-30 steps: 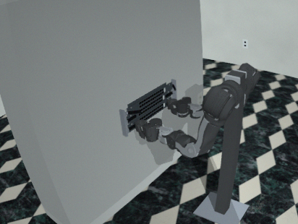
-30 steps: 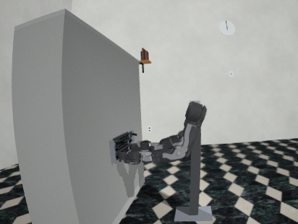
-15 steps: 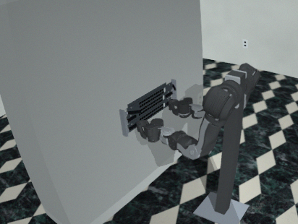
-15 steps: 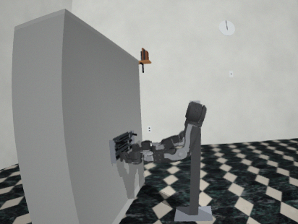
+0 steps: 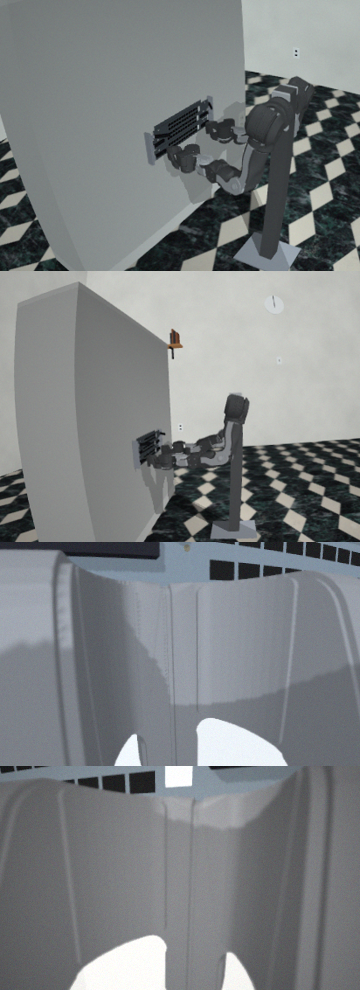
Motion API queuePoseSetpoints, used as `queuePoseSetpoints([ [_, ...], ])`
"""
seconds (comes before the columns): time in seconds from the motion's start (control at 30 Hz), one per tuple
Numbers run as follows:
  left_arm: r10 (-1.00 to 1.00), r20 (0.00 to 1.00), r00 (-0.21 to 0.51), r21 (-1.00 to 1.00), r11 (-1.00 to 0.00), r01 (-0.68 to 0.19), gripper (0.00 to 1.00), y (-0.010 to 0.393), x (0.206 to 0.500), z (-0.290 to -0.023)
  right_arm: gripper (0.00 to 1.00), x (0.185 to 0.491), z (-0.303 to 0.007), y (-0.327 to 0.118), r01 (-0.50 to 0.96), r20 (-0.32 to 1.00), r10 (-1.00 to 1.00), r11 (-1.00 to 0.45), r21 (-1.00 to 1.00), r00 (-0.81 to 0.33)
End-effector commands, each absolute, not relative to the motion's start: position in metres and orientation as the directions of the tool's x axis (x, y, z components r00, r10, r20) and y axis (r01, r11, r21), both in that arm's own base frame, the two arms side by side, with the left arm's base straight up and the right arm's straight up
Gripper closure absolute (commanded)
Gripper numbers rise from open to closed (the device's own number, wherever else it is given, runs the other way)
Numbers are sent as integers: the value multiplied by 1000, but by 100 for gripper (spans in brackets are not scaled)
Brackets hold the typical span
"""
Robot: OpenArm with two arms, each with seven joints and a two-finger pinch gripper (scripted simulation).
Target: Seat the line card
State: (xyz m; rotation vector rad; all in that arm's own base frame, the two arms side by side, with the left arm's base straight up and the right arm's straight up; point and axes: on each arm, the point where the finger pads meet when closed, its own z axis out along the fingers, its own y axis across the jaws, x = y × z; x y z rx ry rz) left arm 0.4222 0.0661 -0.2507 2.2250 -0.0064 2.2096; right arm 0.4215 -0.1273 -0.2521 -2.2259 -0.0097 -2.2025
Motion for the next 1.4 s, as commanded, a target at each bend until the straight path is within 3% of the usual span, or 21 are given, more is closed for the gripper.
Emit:
queuePoseSetpoints([
  [0.0,0,1000,0,0,-1000,0,100,68,421,-248,100,421,-248,-131,0,1000,0,-1000,0,0],
  [1.37,0,1000,0,0,-1000,0,100,68,392,-248,100,392,-248,-131,0,1000,0,-1000,0,0],
])
